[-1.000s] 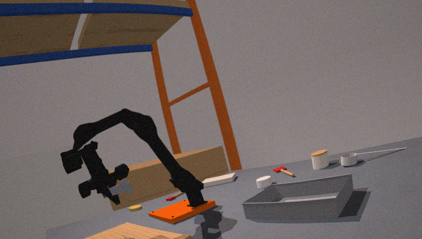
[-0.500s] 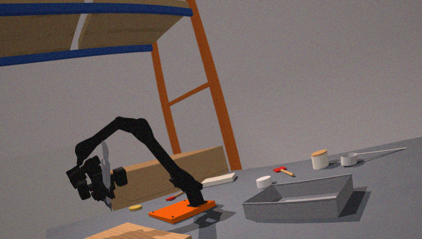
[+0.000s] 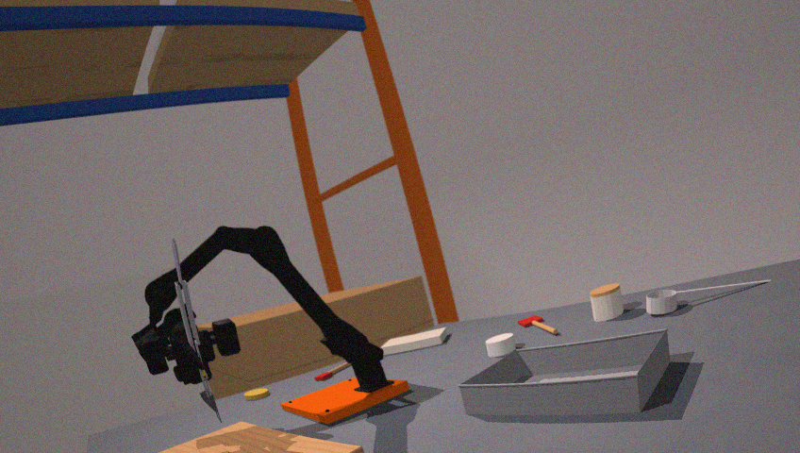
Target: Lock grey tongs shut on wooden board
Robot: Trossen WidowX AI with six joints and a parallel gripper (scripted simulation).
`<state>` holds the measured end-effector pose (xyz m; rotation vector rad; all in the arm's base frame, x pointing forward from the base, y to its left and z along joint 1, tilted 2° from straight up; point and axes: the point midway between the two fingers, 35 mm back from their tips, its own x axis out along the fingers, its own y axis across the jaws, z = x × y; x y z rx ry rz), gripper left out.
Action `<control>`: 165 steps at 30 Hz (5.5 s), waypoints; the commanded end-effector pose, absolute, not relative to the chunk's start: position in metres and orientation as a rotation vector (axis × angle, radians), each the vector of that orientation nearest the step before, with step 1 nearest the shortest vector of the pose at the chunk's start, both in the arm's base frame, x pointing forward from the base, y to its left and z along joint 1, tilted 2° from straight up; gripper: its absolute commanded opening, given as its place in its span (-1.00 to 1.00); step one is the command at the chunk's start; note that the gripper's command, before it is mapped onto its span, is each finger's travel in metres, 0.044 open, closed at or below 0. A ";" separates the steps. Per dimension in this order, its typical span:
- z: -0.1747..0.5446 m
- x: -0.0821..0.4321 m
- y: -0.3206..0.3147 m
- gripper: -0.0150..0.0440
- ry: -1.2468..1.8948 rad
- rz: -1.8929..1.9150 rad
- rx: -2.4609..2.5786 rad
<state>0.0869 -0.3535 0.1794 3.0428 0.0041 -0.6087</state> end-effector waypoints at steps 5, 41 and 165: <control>0.181 0.087 -0.354 -1.00 -0.002 -0.589 3.039; 0.162 0.110 -0.340 -1.00 0.253 -1.267 2.906; 0.072 0.117 -0.359 0.33 -0.041 -2.221 2.176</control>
